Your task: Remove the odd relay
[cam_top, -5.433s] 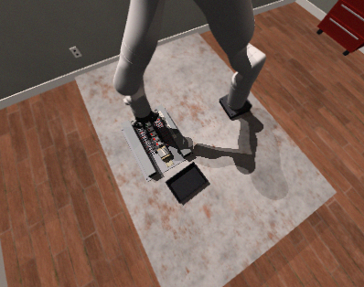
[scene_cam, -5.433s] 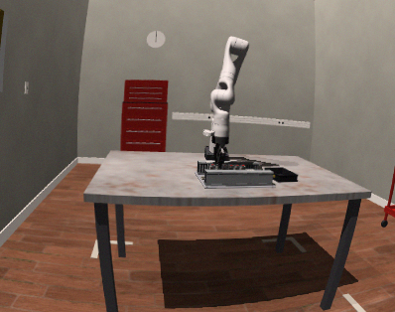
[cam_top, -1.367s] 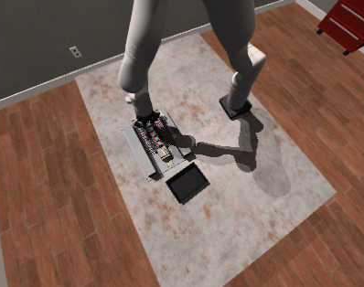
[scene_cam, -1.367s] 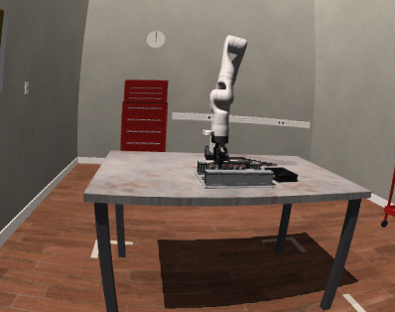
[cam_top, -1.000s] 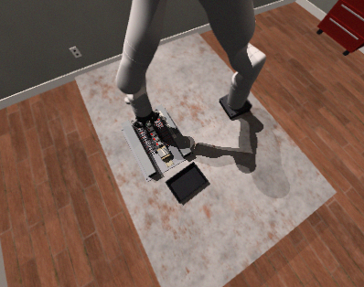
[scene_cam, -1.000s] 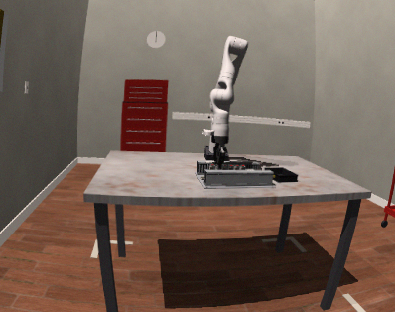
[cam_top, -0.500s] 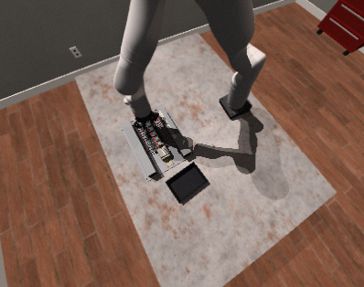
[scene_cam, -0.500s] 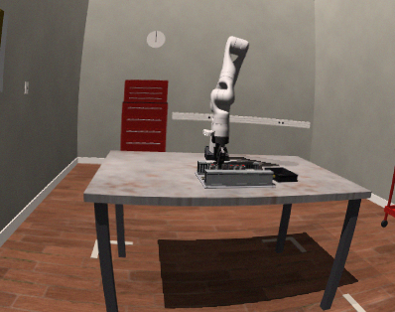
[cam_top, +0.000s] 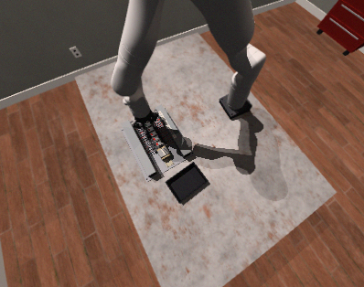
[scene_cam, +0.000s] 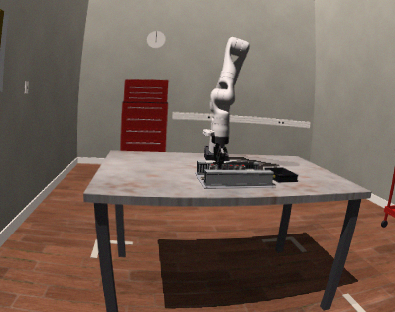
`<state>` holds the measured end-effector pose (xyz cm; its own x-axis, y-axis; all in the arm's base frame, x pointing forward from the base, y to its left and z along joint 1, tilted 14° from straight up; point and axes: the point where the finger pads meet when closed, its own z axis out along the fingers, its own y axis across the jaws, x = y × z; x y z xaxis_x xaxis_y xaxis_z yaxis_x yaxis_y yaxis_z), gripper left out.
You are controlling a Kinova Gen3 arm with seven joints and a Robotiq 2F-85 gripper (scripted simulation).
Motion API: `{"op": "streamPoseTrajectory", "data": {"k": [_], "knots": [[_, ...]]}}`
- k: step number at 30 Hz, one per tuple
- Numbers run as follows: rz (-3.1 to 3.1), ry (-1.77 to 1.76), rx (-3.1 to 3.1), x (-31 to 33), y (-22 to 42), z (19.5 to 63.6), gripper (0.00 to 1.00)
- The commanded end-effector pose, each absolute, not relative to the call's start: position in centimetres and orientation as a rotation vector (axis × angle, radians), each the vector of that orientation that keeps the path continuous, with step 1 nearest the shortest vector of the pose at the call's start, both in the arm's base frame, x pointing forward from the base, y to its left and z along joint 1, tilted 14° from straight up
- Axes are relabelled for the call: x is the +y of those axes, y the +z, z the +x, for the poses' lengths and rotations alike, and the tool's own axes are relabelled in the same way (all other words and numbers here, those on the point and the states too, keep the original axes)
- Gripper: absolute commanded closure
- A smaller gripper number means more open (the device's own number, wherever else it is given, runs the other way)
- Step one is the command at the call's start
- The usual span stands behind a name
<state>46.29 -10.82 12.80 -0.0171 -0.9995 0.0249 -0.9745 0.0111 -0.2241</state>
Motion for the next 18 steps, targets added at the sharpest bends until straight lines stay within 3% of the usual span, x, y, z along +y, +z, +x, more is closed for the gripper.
{"op": "streamPoseTrajectory", "data": {"k": [1, 18], "knots": [[-2.101, -0.262, 2.132, -10.83, 12.89, 46.34, 1.0], [-2.115, -0.236, 2.147, -10.83, 12.91, 46.4, 1.0]]}}
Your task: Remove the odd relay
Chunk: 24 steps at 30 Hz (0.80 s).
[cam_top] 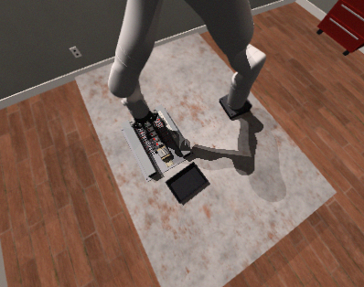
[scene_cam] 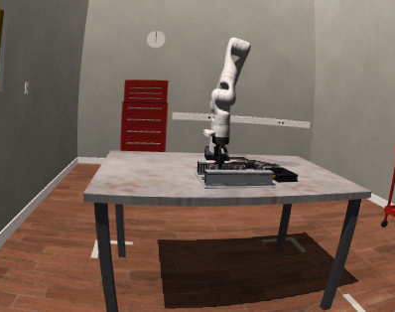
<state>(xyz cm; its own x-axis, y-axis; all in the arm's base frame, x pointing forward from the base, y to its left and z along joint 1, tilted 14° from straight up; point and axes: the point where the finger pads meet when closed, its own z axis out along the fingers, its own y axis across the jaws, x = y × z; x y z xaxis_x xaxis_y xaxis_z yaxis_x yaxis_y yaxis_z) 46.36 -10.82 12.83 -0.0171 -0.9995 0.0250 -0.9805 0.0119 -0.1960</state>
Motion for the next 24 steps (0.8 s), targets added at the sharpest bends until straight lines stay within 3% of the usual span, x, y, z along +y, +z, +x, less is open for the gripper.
{"op": "streamPoseTrajectory", "data": {"k": [1, 24], "knots": [[-2.116, -0.235, 2.148, -10.83, 12.91, 46.41, 1.0], [-2.132, -0.204, 2.165, -10.83, 12.94, 46.48, 1.0]]}}
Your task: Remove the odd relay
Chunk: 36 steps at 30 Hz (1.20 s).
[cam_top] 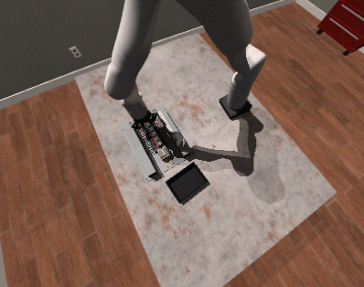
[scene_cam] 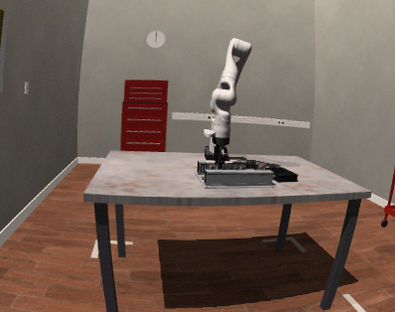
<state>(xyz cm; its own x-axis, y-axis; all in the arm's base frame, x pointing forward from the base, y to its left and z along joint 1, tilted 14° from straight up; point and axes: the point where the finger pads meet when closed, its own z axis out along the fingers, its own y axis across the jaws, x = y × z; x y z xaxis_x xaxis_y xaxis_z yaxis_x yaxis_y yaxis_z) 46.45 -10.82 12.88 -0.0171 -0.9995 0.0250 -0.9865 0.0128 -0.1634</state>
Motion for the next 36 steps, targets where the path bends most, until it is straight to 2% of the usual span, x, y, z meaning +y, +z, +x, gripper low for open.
{"op": "streamPoseTrajectory", "data": {"k": [1, 36], "knots": [[-2.133, -0.202, 2.166, -10.83, 12.94, 46.49, 1.0], [-2.124, -0.219, 2.156, -10.83, 12.96, 46.44, 1.0]]}}
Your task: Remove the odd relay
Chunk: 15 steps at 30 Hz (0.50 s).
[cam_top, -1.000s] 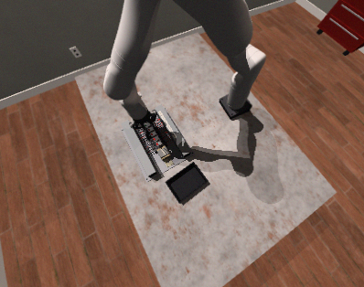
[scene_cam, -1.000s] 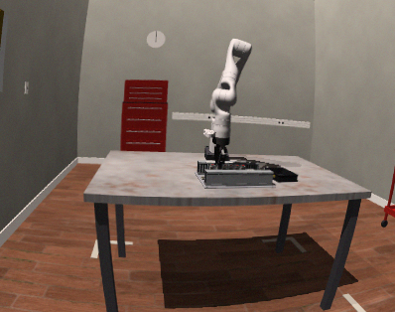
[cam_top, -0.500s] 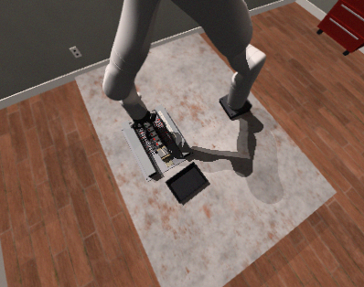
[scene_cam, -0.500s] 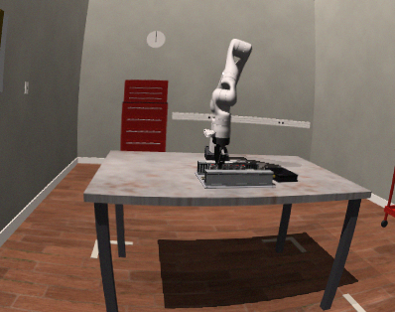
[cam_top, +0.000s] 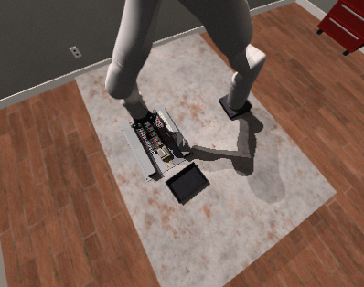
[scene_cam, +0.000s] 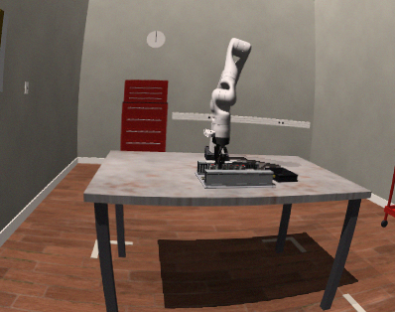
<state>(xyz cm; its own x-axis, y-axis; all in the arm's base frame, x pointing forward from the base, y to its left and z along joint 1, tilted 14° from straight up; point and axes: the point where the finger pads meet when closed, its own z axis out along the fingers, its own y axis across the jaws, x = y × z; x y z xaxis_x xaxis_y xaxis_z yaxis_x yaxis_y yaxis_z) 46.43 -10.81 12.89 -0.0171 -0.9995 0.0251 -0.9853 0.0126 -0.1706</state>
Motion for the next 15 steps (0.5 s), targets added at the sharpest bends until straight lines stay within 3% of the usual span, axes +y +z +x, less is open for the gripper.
{"op": "streamPoseTrajectory", "data": {"k": [1, 15], "knots": [[-2.123, -0.222, 2.155, -10.83, 12.96, 46.44, 1.0], [-2.113, -0.24, 2.145, -10.82, 12.96, 46.39, 1.0]]}}
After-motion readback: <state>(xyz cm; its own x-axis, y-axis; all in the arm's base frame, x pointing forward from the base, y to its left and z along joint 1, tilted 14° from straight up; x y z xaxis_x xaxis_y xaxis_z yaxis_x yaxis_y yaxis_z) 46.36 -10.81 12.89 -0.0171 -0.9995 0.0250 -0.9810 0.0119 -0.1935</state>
